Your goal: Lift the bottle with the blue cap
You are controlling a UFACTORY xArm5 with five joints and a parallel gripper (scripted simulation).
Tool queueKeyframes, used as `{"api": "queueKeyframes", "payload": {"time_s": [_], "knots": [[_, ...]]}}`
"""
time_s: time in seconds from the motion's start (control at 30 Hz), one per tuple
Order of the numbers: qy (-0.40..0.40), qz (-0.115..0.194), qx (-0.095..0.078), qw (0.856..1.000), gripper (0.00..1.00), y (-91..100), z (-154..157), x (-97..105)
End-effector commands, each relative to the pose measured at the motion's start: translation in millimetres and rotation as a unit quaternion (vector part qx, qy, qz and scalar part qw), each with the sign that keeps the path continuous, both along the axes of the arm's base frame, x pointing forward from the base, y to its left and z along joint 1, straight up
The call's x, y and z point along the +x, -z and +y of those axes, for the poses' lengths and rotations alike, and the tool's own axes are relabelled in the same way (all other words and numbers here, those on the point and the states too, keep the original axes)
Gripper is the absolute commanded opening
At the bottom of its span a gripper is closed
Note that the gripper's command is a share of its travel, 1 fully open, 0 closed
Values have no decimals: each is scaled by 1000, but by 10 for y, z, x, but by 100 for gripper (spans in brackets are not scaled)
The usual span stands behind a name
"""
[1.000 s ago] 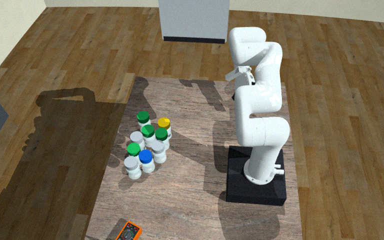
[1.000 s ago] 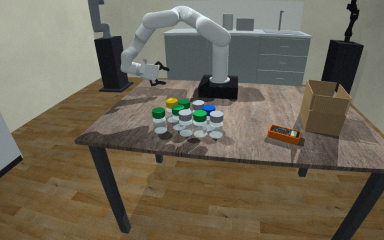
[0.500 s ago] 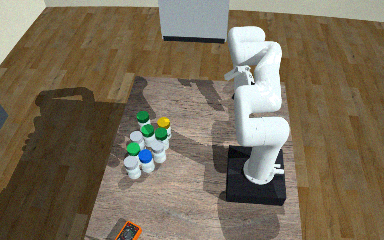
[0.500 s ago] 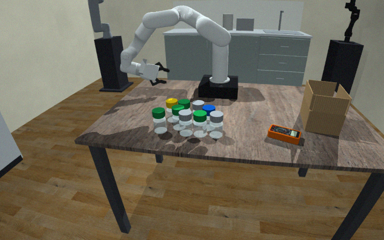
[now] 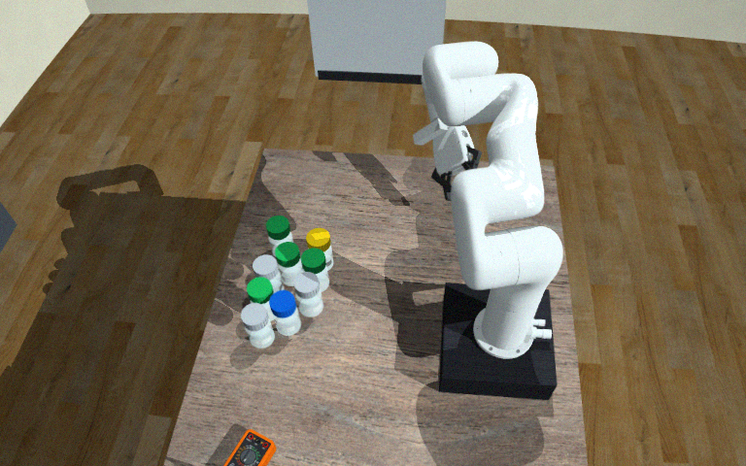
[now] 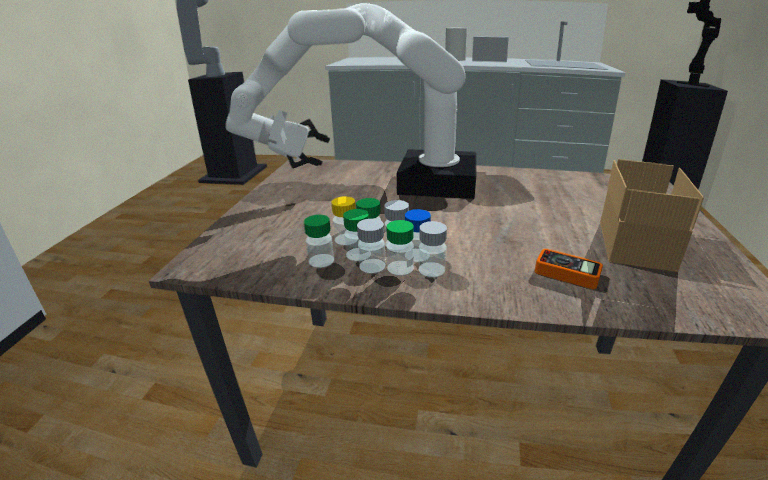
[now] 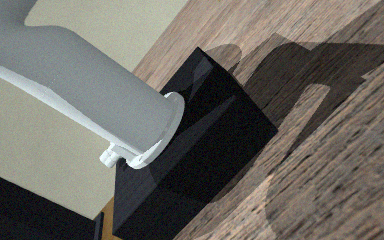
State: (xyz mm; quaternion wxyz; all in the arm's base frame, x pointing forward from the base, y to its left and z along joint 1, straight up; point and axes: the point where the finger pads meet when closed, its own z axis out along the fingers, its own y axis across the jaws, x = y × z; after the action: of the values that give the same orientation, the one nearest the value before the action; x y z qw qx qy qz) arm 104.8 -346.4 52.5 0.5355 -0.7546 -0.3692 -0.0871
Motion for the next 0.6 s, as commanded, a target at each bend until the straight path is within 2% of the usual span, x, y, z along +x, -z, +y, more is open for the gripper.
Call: {"api": "queueKeyframes", "payload": {"time_s": [0.0, 0.27, 0.3, 0.37, 0.4, 0.57], "knots": [[-27, 2, -47, 999, 79, -147, -87, 310], [-65, -4, -112, 992, 79, -377, -137, 779], [-74, -6, -129, 989, 79, -440, -138, 901], [-74, -6, -129, 989, 79, -440, -138, 901], [-82, -10, -145, 986, 79, -506, -136, 1027], [-103, -20, -185, 977, 79, -680, -107, 1343]]}}
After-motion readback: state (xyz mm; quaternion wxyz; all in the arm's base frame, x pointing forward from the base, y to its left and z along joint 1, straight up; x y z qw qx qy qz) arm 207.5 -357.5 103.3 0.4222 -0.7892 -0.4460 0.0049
